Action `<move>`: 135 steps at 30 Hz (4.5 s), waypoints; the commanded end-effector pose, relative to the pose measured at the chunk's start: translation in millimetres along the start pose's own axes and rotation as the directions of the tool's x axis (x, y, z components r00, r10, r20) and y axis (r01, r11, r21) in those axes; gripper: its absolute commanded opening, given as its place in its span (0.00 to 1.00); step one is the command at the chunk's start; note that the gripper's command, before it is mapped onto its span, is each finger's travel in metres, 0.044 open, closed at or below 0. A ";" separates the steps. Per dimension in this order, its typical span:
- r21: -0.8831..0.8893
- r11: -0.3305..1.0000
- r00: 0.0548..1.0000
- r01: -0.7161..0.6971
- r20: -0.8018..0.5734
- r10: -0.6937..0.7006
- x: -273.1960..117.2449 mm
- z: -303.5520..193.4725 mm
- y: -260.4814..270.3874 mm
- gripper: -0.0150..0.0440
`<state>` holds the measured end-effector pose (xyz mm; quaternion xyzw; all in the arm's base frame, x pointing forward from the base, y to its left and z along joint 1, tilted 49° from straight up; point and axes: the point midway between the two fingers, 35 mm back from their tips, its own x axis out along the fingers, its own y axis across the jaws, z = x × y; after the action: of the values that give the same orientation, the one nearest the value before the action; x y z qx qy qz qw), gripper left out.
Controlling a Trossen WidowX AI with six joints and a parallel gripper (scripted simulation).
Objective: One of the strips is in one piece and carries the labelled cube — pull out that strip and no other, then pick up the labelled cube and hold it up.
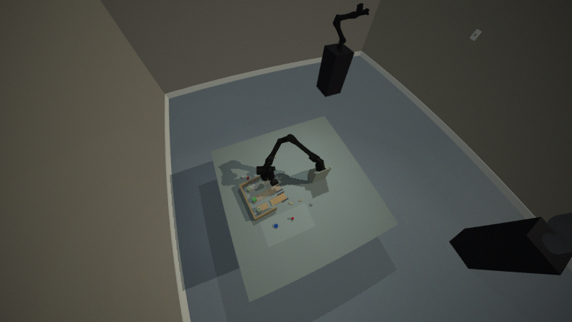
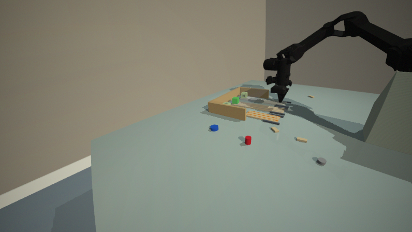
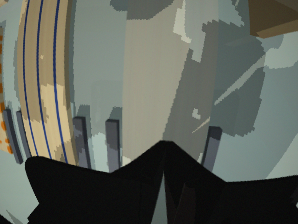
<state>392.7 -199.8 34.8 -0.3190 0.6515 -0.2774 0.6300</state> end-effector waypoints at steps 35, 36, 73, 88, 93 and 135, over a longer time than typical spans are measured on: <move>-0.004 1.000 1.000 -0.004 0.000 0.004 4.0 0.2 1.4 0.25; -0.004 1.000 1.000 -0.004 0.000 0.004 4.1 0.2 1.4 0.25; -0.004 1.000 1.000 -0.004 0.000 0.004 7.7 7.1 -0.9 0.25; -0.005 1.000 1.000 -0.004 -0.001 0.004 8.3 -7.9 -1.7 0.25; -0.005 1.000 1.000 -0.004 -0.001 0.004 8.6 -15.7 -1.9 0.25; -0.008 1.000 1.000 -0.003 -0.003 0.003 10.4 -77.4 -2.6 0.25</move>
<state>329.5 -205.5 36.8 -0.3246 0.6453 -0.2695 0.6368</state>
